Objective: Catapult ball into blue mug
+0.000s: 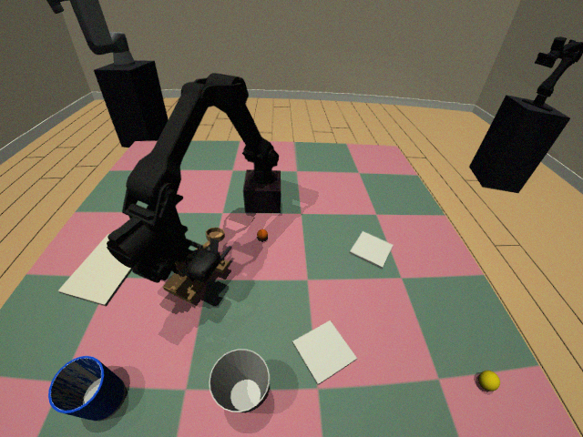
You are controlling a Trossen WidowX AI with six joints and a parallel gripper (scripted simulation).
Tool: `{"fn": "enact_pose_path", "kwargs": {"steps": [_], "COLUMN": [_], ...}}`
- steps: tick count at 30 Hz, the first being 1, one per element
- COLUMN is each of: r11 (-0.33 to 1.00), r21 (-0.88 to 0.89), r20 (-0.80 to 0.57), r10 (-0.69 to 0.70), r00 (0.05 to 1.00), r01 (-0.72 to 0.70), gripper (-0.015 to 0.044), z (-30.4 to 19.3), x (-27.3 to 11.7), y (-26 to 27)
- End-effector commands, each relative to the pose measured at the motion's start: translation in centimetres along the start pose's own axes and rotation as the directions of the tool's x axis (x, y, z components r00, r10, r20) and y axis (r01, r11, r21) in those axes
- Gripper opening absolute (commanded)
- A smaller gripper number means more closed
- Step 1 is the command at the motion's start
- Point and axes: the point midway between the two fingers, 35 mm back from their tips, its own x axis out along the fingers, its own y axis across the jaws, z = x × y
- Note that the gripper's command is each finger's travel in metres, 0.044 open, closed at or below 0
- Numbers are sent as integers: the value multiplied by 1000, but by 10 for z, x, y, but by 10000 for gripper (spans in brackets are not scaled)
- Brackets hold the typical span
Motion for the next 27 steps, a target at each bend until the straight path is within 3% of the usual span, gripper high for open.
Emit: {"fn": "enact_pose_path", "kwargs": {"steps": [1, 23, 27], "r11": [1000, 1000, 1000], "r21": [-3, -1, -1], "r20": [-4, -4, -4], "r10": [1, 0, 0], "r00": [1000, 1000, 1000], "r01": [-1, 0, 0], "gripper": [0, 0, 105], "z": [0, -1, -1], "x": [8, 28, 28], "y": [0, 0, 0]}}
